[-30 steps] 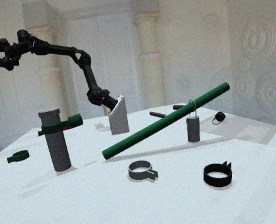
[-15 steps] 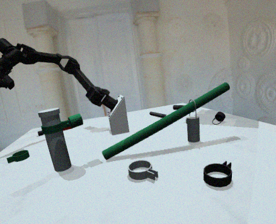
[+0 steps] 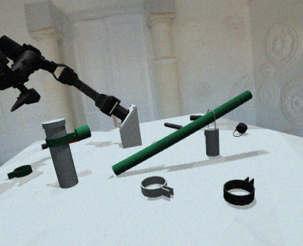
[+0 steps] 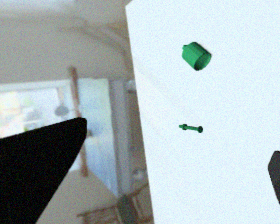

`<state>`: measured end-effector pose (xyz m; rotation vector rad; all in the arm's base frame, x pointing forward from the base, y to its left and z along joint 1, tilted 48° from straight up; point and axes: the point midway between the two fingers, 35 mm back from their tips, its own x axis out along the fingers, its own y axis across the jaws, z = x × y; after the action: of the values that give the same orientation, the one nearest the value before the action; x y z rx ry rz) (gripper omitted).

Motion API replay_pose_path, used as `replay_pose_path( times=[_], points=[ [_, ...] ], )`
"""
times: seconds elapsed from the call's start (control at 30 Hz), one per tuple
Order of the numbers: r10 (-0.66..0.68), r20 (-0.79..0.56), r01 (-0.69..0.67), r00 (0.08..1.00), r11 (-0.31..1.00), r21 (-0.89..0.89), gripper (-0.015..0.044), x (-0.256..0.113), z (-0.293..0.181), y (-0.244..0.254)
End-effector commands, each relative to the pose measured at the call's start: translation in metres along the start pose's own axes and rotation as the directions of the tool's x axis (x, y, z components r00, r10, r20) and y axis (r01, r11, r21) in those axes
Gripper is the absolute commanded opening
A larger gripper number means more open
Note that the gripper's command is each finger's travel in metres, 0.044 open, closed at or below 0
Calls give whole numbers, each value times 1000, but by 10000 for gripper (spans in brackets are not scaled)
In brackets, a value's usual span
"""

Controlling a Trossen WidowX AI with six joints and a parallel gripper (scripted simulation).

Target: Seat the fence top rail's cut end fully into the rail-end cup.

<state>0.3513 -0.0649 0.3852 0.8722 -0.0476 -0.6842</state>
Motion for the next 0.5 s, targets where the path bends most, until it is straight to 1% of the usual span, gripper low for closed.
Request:
replay_pose_path(
  times=[0.0,0.13,0.23,0.33,0.47],
  points=[
    [-75,-112,44,991,966,-256,440,8,-70,-11],
    [-145,-185,40,972,877,-478,440,5,-127,-25],
    [-198,-224,10,954,770,-638,440,-3,-169,-39],
    [-250,-248,-41,936,622,-782,440,-14,-209,-55],
    [-311,-254,-133,916,363,-922,440,-36,-258,-82]
  ],
)
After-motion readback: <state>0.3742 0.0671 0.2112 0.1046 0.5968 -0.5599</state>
